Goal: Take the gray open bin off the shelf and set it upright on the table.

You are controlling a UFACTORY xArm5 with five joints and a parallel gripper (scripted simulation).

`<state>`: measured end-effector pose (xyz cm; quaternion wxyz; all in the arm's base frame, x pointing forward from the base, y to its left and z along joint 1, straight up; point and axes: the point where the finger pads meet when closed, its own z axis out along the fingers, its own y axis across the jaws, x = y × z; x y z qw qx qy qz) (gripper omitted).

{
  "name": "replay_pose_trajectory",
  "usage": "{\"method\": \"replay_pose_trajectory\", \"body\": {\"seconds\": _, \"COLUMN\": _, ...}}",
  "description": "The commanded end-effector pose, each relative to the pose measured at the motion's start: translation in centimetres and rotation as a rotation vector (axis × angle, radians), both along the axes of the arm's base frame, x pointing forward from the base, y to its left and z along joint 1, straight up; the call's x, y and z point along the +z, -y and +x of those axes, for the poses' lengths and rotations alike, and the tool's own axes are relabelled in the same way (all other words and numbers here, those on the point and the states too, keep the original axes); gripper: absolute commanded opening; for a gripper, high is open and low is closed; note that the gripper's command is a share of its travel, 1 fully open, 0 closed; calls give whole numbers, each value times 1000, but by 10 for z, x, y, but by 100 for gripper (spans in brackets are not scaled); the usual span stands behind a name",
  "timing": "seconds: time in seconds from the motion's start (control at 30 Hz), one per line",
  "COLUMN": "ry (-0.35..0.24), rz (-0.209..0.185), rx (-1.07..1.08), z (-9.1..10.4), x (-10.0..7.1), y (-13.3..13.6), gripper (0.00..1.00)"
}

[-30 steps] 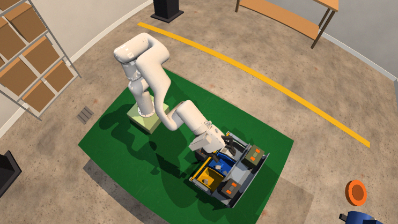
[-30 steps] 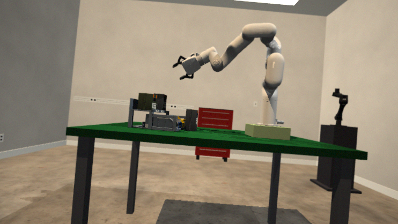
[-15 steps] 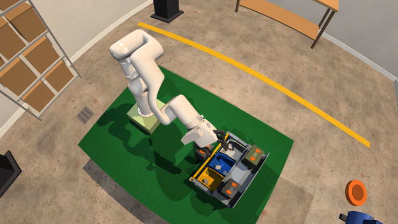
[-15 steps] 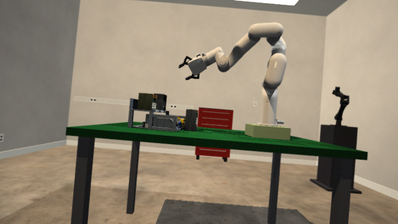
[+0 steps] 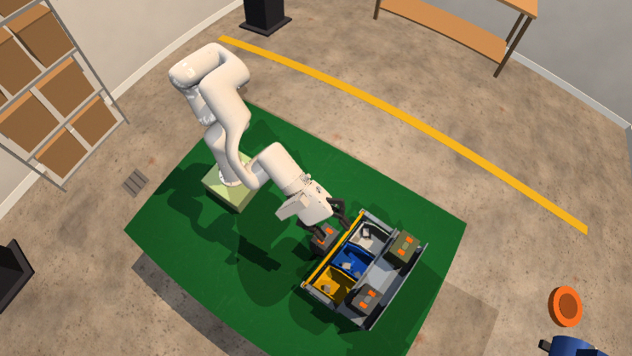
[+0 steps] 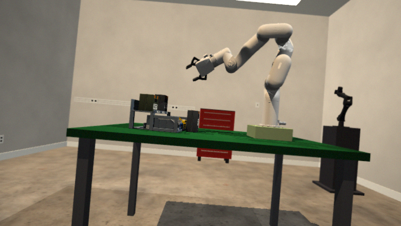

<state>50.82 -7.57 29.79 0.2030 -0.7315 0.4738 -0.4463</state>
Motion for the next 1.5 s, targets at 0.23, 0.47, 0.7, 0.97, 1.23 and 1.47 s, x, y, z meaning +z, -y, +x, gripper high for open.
{"method": "replay_pose_trajectory", "body": {"seconds": 0.23, "ry": 5, "rz": 9, "rx": 17, "z": -30, "x": 2, "y": -2, "gripper": 100}}
{"method": "replay_pose_trajectory", "body": {"seconds": 0.47, "ry": 5, "rz": 9, "rx": 17, "z": -34, "x": 2, "y": -2, "gripper": 100}}
{"method": "replay_pose_trajectory", "body": {"seconds": 0.7, "ry": 5, "rz": 9, "rx": 17, "z": -34, "x": 2, "y": -2, "gripper": 100}}
{"method": "replay_pose_trajectory", "body": {"seconds": 0.97, "ry": 5, "rz": 9, "rx": 17, "z": -34, "x": 2, "y": -2, "gripper": 100}}
{"method": "replay_pose_trajectory", "body": {"seconds": 1.23, "ry": 5, "rz": 9, "rx": 17, "z": -34, "x": 2, "y": -2, "gripper": 100}}
{"method": "replay_pose_trajectory", "body": {"seconds": 1.47, "ry": 5, "rz": 9, "rx": 17, "z": -34, "x": 2, "y": -2, "gripper": 100}}
